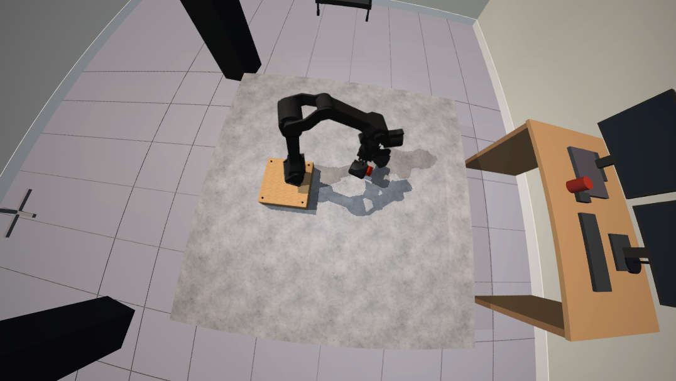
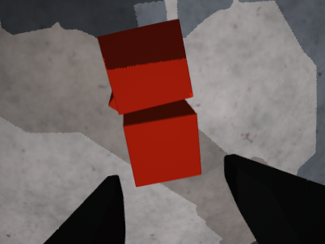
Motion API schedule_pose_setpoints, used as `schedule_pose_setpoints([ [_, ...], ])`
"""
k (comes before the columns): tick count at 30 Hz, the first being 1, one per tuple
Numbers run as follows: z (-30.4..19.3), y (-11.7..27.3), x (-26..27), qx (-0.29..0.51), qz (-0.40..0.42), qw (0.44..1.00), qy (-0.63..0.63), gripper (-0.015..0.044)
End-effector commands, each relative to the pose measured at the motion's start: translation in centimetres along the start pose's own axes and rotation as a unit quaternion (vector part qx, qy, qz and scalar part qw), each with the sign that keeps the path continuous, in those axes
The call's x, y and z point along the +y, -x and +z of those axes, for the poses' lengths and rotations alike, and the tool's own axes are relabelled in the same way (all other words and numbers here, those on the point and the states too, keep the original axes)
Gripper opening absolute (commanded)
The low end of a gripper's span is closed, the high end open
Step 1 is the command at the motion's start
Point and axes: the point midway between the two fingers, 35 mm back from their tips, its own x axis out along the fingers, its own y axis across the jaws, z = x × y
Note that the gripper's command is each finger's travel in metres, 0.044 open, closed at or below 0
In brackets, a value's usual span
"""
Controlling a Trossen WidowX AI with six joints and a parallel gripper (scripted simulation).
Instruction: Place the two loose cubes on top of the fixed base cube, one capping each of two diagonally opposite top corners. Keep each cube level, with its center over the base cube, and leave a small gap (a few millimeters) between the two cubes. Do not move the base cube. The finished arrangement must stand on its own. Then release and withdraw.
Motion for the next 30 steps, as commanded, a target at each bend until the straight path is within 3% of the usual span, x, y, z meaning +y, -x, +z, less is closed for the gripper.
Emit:
schedule_pose_setpoints([
  [1,0.1,0.8,0.1,-0.002,0.002,1.0,0.003,0.0205],
  [19,0.1,2.9,0.1,-0.002,0.002,1.0,0.003,0.0205],
  [26,0.0,3.7,0.0,-0.001,0.001,1.0,0.0,0.0389],
  [30,0.0,4.0,0.0,-0.001,0.001,1.0,0.0,0.04],
])
